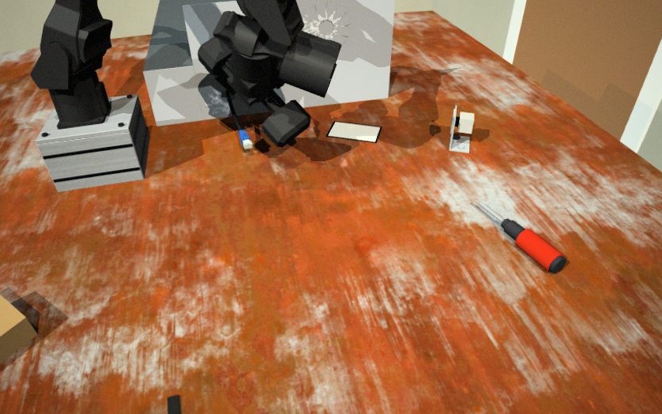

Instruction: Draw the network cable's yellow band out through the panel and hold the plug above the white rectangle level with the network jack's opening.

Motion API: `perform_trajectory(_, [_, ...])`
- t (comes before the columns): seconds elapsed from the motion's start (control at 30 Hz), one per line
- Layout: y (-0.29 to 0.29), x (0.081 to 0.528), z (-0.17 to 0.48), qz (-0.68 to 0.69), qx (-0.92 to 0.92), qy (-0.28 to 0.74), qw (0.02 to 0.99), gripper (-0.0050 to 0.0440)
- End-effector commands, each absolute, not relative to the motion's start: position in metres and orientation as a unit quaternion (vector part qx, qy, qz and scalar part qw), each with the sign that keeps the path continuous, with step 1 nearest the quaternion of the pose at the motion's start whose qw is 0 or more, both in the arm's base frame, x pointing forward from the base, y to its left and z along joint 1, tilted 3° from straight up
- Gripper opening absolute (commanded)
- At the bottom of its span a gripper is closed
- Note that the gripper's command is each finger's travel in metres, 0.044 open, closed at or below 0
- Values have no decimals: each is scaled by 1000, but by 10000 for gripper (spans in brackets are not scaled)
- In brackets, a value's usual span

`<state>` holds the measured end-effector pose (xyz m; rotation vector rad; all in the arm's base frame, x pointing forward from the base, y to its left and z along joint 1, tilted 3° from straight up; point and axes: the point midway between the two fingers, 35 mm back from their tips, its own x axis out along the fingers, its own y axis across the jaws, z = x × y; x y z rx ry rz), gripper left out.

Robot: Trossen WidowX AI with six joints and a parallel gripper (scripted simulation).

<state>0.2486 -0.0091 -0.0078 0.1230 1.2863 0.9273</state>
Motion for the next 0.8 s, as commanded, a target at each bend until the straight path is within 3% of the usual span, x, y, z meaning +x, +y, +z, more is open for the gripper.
perform_trajectory(0.0, [-3,247,-9,473,28,531,702,440])
perform_trajectory(0.77, [42,226,-23,680,-117,193,698,440])
